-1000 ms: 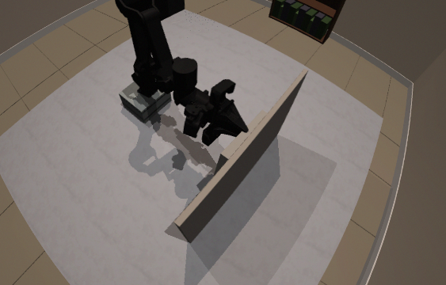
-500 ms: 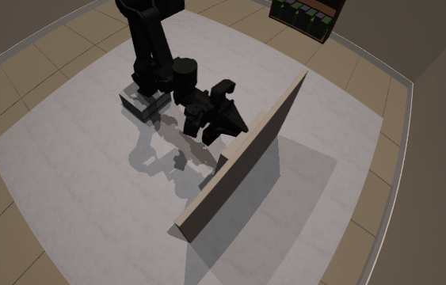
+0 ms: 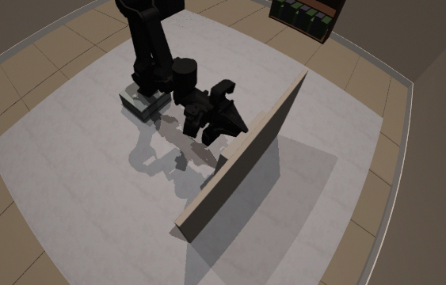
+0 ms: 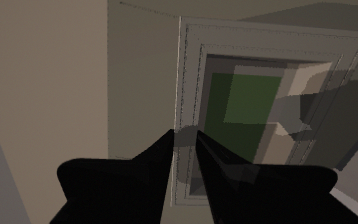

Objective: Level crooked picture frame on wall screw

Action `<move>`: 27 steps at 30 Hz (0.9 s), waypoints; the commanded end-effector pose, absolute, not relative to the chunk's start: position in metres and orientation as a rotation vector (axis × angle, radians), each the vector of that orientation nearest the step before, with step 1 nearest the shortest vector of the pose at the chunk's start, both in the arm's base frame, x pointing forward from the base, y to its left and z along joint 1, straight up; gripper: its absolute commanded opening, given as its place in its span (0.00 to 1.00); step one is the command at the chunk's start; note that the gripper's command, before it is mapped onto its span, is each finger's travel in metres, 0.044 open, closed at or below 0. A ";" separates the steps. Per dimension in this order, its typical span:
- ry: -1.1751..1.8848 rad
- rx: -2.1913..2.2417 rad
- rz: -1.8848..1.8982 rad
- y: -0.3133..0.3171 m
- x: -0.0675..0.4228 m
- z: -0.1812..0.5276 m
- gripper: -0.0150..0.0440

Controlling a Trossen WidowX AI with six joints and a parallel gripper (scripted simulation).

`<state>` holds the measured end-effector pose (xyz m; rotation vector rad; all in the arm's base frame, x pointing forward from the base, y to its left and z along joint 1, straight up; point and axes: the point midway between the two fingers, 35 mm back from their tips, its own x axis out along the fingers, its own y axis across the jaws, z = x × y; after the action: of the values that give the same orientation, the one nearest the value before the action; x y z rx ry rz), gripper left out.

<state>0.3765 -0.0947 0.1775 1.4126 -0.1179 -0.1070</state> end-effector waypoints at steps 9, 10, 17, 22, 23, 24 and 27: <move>-0.131 1.409 -0.100 -0.096 0.376 0.183 0.25; -0.131 1.409 -0.100 -0.096 0.376 0.183 0.25; -0.131 1.409 -0.100 -0.097 0.376 0.183 0.25; -0.131 1.409 -0.100 -0.098 0.376 0.183 0.25; -0.131 1.409 -0.100 -0.098 0.376 0.183 0.25; -0.131 1.409 -0.100 -0.098 0.376 0.183 0.25; -0.131 1.408 -0.100 -0.100 0.376 0.184 0.25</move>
<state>0.3759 -0.0985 0.1771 1.4134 -0.1185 -0.1156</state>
